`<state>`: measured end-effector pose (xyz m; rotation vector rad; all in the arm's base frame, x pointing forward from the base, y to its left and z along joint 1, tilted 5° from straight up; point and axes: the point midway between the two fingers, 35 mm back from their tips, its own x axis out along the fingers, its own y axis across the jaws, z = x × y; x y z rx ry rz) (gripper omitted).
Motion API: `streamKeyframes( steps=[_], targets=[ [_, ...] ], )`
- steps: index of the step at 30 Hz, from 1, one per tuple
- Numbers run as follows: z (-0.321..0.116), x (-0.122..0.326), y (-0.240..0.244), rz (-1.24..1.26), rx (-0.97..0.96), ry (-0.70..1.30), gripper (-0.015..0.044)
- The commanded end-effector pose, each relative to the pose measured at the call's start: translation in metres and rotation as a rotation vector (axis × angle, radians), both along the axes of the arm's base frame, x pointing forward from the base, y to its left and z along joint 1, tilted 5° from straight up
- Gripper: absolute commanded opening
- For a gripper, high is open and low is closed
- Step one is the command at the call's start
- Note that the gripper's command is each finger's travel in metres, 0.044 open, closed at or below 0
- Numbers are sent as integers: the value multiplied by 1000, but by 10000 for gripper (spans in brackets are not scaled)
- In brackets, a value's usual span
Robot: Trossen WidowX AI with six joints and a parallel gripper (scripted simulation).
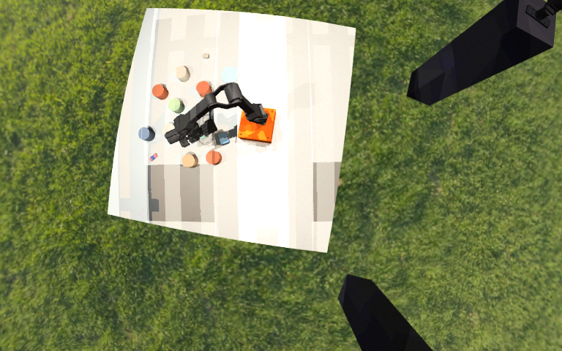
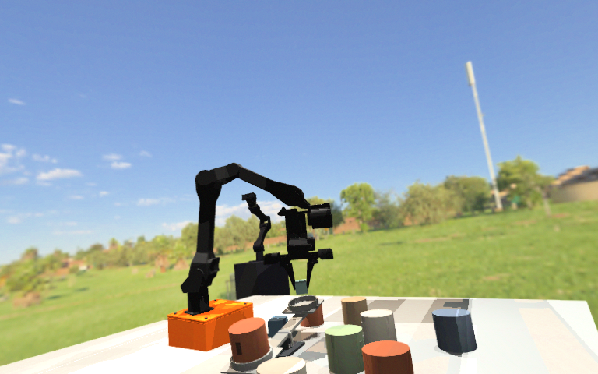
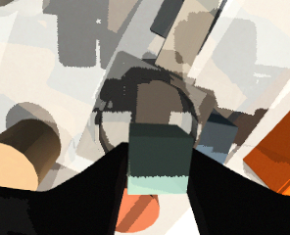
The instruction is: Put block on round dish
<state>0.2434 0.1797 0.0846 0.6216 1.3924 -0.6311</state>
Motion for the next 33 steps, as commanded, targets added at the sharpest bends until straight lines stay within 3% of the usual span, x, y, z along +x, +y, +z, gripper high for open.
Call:
streamKeyframes(
  steps=[1, 7, 13, 33],
  targets=[
    [30, -1, 3, -3, 11, -15, 0],
    [60, -6, 1, -3, 11, -14, 0],
    [60, -3, -2, -2, 12, -14, 0],
    [36, 66, -134, -3, 11, -29, 0]
  ],
)
